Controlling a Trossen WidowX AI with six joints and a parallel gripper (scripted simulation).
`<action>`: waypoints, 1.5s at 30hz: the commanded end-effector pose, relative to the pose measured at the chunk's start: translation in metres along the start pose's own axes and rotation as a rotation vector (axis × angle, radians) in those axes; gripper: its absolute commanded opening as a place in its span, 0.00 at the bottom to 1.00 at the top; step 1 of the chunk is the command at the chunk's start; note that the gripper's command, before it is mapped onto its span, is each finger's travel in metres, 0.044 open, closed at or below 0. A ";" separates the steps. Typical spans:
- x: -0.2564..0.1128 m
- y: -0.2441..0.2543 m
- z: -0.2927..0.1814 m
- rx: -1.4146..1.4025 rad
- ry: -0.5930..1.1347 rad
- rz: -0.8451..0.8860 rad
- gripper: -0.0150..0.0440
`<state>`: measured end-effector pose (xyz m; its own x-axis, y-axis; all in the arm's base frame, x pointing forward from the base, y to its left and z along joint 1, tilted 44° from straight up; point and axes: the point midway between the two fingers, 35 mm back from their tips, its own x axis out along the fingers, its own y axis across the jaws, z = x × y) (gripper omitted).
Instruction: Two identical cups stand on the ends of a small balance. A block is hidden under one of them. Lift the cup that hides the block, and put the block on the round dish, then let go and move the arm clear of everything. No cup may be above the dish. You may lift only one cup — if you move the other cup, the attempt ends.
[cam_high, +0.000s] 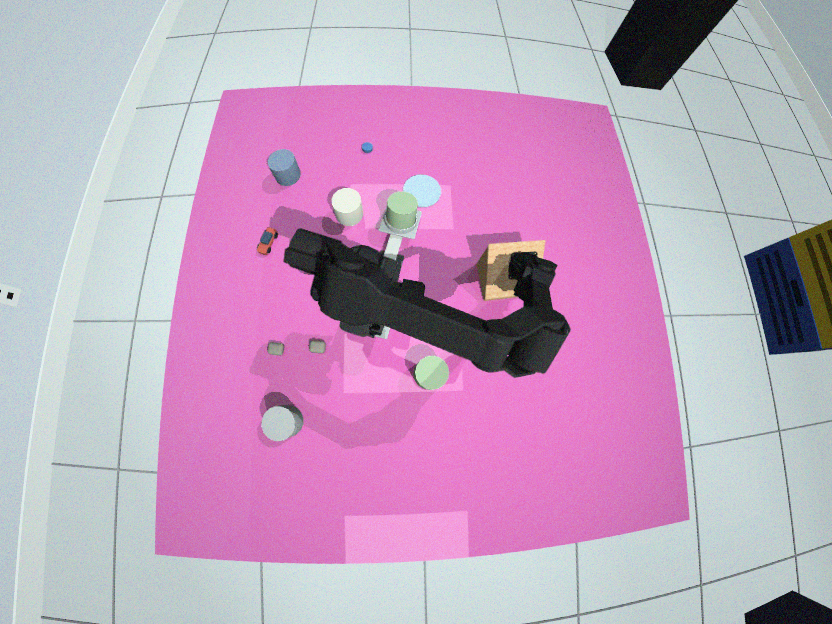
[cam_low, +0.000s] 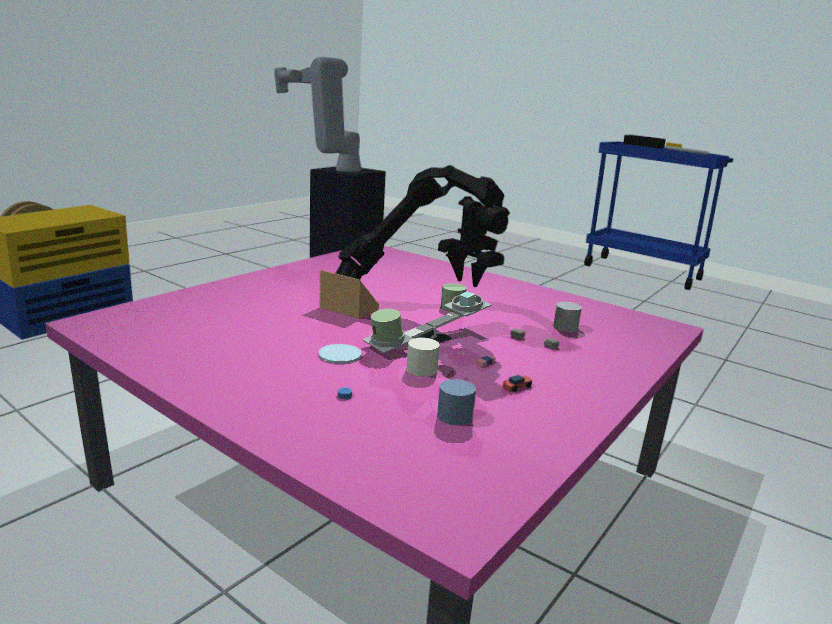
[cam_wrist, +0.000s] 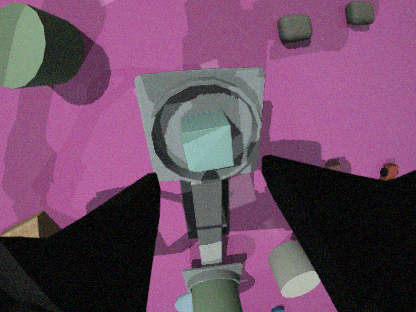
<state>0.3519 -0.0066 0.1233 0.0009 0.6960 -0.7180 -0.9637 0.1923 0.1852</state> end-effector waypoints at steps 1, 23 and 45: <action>-0.001 -0.002 0.002 -0.029 0.004 0.000 0.69; 0.034 -0.003 0.003 -0.029 0.003 -0.001 0.69; 0.050 -0.002 0.003 -0.030 0.002 -0.001 0.45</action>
<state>0.3551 0.0291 0.0889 0.0014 0.6916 -0.7223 -0.9727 0.1686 0.1595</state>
